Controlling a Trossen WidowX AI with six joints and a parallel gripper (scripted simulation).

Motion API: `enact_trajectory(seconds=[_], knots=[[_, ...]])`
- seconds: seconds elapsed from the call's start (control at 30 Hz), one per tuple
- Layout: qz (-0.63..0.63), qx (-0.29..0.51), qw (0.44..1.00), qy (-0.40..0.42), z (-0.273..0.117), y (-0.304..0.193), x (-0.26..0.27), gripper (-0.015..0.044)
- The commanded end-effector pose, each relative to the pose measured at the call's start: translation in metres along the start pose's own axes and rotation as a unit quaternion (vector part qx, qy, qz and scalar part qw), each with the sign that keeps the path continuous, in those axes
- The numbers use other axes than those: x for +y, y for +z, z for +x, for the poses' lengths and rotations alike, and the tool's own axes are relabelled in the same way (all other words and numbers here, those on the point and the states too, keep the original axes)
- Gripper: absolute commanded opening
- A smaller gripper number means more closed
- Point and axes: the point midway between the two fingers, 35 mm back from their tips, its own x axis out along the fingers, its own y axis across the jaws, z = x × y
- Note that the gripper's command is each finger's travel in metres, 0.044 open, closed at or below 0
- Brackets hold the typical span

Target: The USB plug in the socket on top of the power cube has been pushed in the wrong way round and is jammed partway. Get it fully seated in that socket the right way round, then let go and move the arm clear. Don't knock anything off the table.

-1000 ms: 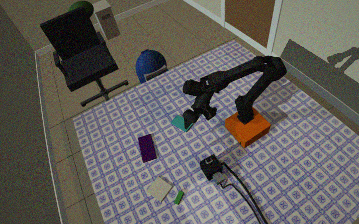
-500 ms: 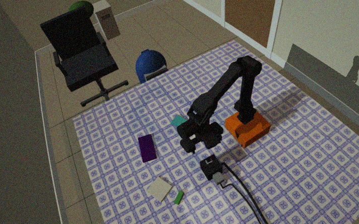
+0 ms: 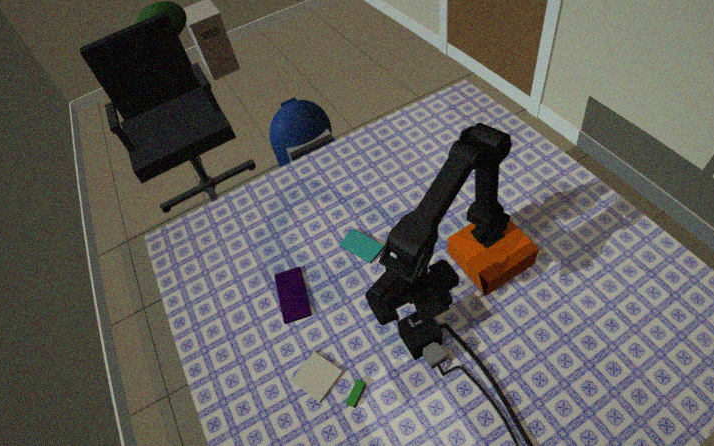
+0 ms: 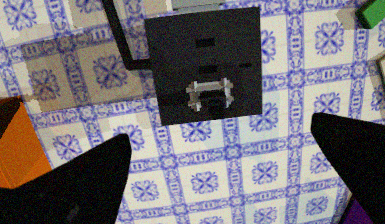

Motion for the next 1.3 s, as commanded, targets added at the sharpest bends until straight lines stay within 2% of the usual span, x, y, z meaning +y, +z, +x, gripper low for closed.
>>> enact_trajectory(seconds=[0.0,1.0,1.27], knots=[[0.002,0.002,1.0,-0.001,0.003,0.0,-0.001,0.044],[0.002,0.003,1.0,-0.001,0.029,-0.001,-0.001,0.044],[0.002,0.0,1.0,-0.001,0.027,0.0,-0.002,0.023]])
